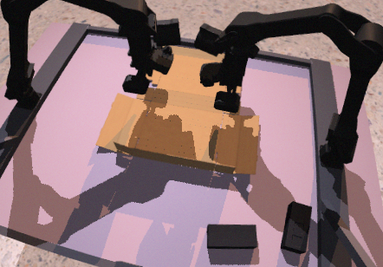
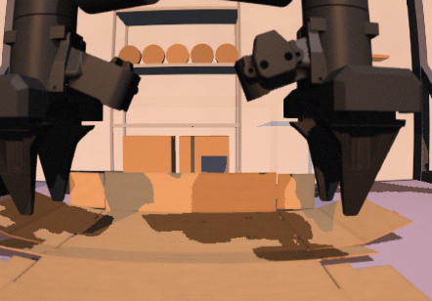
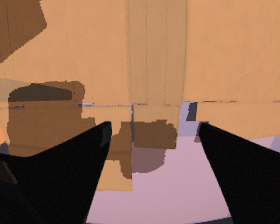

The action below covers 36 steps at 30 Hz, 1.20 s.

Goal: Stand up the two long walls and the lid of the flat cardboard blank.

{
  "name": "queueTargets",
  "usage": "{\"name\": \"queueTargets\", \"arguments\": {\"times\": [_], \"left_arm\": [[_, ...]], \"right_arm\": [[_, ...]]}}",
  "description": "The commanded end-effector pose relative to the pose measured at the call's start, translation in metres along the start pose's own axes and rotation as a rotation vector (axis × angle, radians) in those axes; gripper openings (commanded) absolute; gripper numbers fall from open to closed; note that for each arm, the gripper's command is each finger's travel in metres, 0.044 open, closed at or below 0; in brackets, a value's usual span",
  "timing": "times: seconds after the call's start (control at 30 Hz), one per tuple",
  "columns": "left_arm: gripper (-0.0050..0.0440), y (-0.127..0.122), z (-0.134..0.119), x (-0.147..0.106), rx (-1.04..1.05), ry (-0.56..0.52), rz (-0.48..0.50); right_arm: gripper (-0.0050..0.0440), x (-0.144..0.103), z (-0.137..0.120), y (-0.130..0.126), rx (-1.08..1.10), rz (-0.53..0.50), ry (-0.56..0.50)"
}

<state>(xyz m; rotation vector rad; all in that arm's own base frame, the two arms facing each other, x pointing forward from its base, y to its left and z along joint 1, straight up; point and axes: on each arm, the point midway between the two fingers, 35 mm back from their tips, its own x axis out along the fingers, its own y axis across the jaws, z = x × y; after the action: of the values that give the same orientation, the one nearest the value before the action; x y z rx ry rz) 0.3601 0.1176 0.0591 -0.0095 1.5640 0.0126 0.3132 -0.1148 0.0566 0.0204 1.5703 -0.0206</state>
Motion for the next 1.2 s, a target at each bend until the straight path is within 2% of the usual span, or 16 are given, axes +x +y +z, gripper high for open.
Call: {"name": "queueTargets", "arguments": {"times": [0.0,0.13,0.27,0.87,0.97,1.17], "left_arm": [[0.0327,0.002,0.005,-0.008,0.011,-0.025,0.005],[0.0327,0.002,0.008,-0.001,0.012,-0.025,-0.001],[0.0327,0.002,0.011,0.029,0.012,-0.025,-0.028],[0.0327,0.002,0.012,0.030,0.012,-0.025,-0.029],[0.0255,0.000,0.012,0.030,0.012,-0.025,-0.030],[0.0252,-0.005,0.012,0.032,0.012,-0.026,-0.031]], "right_arm": [[0.0326,-0.006,0.001,-0.001,-0.026,-0.004,-0.018],[0.0326,0.000,0.000,-0.002,-0.026,0.002,-0.017],[0.0326,0.031,-0.004,-0.002,-0.026,0.029,-0.018],[0.0326,0.032,-0.005,-0.002,-0.026,0.031,-0.017],[0.0254,0.033,-0.005,0.000,-0.026,0.031,-0.017],[0.0251,0.035,-0.006,0.005,-0.026,0.031,-0.017]]}}
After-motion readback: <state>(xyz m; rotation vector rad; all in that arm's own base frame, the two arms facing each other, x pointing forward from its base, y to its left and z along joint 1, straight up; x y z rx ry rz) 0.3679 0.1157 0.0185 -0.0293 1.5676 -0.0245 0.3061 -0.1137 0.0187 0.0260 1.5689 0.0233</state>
